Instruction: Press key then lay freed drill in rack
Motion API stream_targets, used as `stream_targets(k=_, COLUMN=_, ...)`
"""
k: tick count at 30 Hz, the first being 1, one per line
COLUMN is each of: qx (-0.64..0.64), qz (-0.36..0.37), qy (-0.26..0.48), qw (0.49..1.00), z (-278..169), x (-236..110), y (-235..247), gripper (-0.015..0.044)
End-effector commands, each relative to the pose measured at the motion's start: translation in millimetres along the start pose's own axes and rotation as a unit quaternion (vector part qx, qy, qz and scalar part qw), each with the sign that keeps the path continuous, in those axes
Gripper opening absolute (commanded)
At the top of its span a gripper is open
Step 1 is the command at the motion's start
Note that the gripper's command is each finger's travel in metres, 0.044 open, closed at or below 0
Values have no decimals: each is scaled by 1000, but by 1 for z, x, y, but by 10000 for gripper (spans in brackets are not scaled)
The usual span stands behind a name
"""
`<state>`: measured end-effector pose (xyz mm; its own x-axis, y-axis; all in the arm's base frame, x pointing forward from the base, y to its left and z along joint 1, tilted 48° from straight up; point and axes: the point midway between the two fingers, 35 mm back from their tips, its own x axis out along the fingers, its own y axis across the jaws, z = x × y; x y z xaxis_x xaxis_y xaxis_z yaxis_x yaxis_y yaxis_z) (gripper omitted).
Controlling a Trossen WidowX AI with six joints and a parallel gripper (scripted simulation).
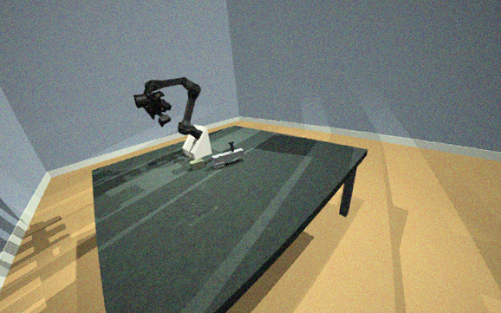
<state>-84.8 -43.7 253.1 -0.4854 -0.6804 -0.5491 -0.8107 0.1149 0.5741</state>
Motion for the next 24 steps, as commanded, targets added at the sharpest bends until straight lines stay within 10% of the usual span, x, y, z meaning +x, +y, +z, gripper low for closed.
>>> stream_targets(k=1, qx=0, qz=0, qy=0, qw=1000, z=0, x=0, y=0, gripper=374)
stream_targets(k=9, qx=-7, qz=-3, qy=1, qw=1000, z=-2, x=1, y=0, gripper=164)
stream_targets(k=15, qx=-249, qz=-86, qy=30, qw=964, z=-60, x=20, y=-31, gripper=6)
stream_targets(k=24, qx=-627, qz=-161, qy=120, qw=753, z=-132, x=16, y=-140, gripper=0)
